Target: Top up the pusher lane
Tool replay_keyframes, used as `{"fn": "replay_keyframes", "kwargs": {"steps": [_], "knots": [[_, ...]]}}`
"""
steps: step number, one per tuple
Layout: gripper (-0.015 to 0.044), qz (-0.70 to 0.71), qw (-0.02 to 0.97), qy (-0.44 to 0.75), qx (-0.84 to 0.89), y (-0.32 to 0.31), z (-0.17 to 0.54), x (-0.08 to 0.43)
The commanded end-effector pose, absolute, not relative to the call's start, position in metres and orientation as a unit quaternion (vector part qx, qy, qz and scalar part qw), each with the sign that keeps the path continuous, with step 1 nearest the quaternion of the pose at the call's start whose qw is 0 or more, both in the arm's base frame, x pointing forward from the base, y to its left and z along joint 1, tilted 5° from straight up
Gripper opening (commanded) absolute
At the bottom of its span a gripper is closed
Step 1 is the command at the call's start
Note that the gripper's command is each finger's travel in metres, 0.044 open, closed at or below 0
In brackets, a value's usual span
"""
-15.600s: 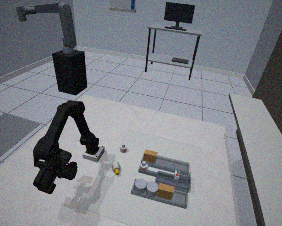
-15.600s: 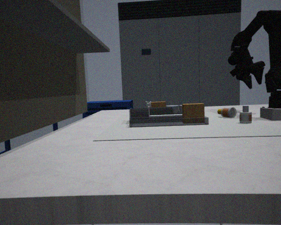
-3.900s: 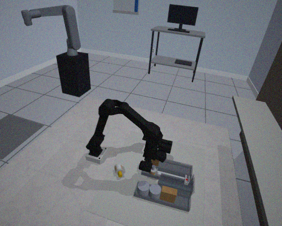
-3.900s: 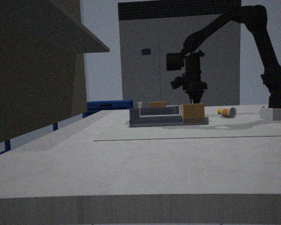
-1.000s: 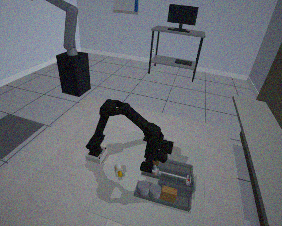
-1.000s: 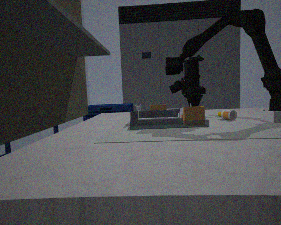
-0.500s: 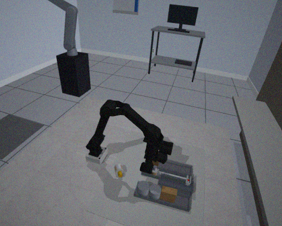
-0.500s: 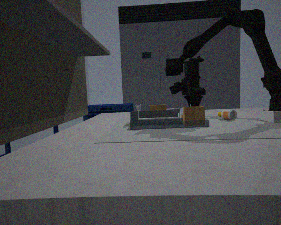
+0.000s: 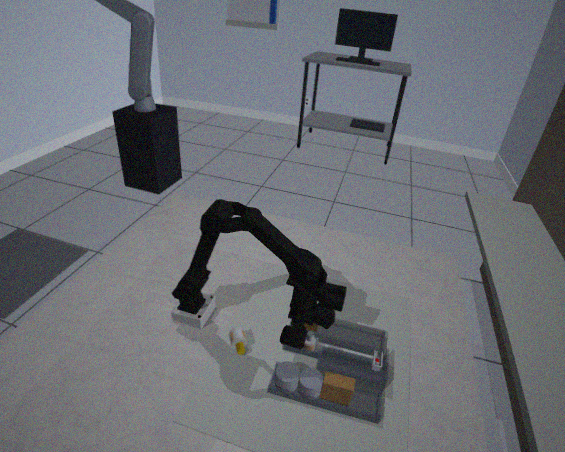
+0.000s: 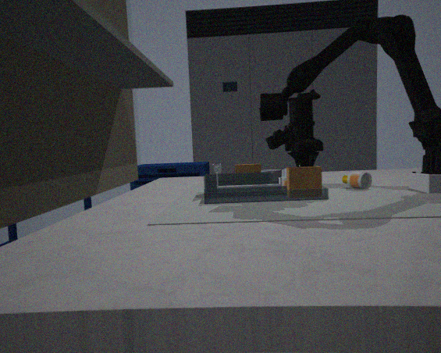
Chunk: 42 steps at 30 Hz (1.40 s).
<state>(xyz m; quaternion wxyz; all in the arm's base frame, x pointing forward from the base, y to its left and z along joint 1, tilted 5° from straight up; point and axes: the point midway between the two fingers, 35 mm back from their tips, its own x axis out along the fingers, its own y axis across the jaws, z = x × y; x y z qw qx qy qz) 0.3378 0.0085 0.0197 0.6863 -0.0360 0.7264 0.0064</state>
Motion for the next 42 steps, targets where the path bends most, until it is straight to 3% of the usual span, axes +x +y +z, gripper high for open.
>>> {"fn": "replay_keyframes", "kwargs": {"steps": [1,42], "knots": [[0.0,0.007,0.693,0.72,-0.038,0.0083,0.0188,0.3423],[0.0,0.007,0.693,0.72,-0.038,0.0077,0.0121,0.3375]]}}
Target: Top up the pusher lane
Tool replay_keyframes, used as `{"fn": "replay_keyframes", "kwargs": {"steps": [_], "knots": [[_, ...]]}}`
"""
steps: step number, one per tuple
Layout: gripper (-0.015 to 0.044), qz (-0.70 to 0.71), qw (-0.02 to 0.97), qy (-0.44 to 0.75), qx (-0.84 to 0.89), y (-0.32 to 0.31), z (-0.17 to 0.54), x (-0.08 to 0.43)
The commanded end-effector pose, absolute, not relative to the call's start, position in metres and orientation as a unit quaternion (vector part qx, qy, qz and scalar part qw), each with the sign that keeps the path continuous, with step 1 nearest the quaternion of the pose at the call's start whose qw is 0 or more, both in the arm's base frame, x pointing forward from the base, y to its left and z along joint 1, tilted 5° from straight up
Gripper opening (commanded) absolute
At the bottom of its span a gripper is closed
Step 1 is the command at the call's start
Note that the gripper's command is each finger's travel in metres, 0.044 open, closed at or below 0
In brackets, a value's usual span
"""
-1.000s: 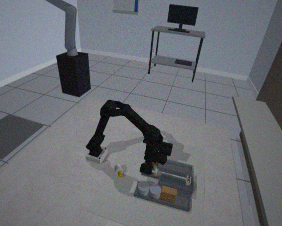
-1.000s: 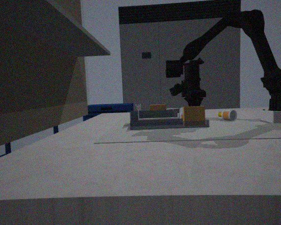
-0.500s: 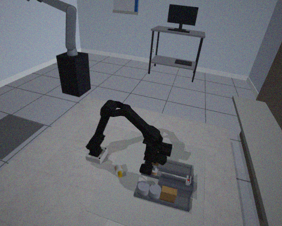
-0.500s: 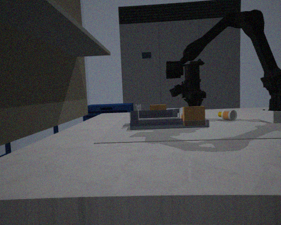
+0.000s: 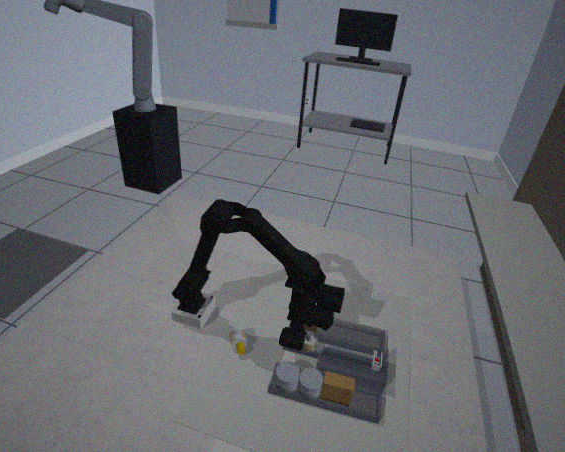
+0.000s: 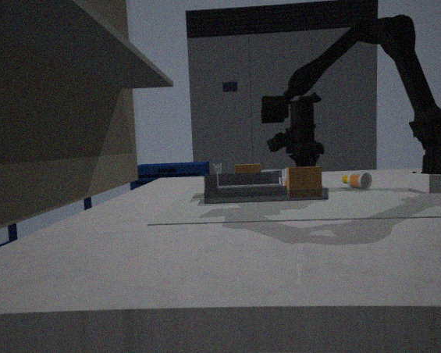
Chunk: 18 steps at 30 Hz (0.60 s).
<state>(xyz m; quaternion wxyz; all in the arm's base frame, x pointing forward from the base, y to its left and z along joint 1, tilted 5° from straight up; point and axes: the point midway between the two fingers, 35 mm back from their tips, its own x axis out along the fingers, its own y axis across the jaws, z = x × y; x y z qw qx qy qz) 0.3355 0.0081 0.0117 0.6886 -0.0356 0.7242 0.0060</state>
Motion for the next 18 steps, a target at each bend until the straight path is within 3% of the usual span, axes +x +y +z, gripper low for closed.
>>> {"fn": "replay_keyframes", "kwargs": {"steps": [1,18], "knots": [[0.0,0.007,0.693,0.72,-0.038,0.0077,0.0121,0.3373],[0.0,0.007,0.693,0.72,-0.038,0.0075,0.0122,0.3345]]}}
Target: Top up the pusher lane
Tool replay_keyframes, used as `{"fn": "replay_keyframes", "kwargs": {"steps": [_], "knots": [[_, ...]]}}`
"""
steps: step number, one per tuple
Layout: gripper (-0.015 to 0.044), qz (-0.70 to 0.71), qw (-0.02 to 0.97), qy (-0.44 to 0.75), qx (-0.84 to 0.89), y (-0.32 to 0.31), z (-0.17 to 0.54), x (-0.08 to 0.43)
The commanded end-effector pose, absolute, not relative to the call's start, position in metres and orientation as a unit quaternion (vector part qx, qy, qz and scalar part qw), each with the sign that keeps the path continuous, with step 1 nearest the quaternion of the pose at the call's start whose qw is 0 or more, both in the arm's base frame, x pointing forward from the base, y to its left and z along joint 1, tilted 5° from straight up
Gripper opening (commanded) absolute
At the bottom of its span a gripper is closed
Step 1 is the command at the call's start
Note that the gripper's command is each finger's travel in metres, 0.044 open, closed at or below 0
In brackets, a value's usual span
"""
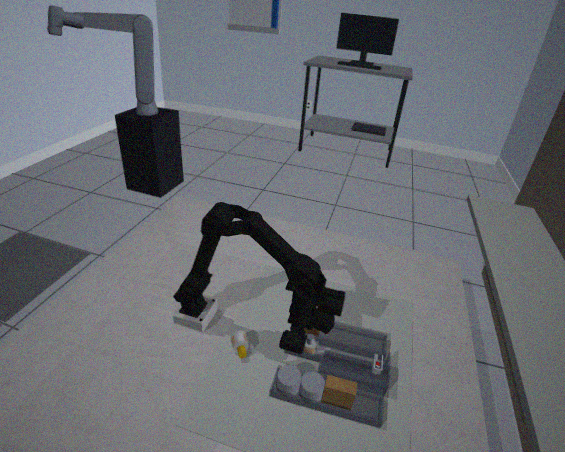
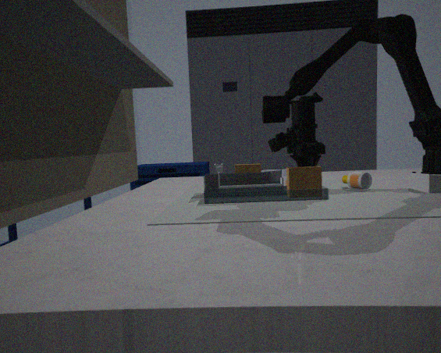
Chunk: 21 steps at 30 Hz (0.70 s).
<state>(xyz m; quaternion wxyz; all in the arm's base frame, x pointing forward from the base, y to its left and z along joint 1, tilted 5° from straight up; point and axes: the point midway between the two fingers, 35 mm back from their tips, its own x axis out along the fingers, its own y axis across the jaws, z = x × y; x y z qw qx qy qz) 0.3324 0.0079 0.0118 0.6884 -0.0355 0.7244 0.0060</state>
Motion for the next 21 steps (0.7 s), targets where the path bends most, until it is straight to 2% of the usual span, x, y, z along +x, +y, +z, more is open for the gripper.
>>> {"fn": "replay_keyframes", "kwargs": {"steps": [1,21], "knots": [[0.0,0.007,0.693,0.72,-0.038,0.0075,0.0122,0.3343],[0.0,0.007,0.693,0.72,-0.038,0.0077,0.0118,0.3279]]}}
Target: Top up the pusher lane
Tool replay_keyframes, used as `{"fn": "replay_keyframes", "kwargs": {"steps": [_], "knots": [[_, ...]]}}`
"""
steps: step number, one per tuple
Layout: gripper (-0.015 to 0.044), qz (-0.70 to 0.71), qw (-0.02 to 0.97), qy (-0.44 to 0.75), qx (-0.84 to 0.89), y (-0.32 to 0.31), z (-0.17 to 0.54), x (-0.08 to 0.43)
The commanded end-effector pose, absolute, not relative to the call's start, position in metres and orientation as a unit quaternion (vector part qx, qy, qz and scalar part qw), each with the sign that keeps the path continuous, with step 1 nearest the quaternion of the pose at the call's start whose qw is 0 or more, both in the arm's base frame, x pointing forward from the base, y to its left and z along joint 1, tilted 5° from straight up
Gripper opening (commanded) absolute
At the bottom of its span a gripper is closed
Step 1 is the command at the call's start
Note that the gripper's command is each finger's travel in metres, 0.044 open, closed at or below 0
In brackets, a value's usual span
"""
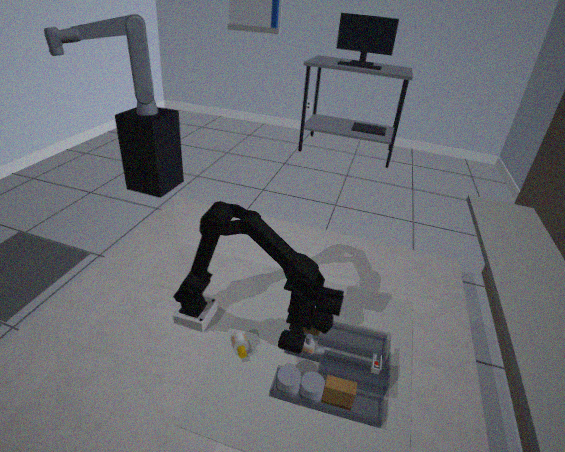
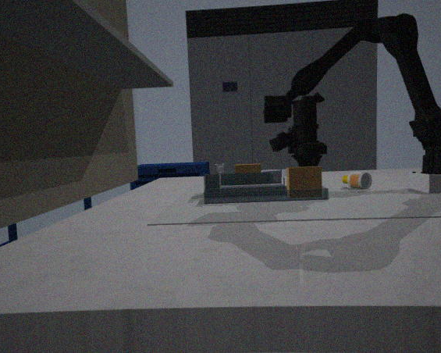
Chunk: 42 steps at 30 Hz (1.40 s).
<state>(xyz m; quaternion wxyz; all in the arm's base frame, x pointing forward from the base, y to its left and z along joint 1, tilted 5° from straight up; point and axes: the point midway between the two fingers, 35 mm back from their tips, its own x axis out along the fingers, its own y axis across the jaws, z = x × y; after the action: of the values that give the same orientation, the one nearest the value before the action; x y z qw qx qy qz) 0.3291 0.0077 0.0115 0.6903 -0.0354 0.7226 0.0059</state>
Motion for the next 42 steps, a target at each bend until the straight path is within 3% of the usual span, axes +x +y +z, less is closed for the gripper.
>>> {"fn": "replay_keyframes", "kwargs": {"steps": [1,10,21,42], "knots": [[0.0,0.007,0.693,0.72,-0.038,0.008,0.012,0.328],[0.0,0.007,0.693,0.72,-0.038,0.008,0.012,0.328],[0.0282,0.007,0.693,0.72,-0.038,0.008,0.012,0.328],[0.0282,0.007,0.693,0.72,-0.038,0.009,0.032,0.328]]}}
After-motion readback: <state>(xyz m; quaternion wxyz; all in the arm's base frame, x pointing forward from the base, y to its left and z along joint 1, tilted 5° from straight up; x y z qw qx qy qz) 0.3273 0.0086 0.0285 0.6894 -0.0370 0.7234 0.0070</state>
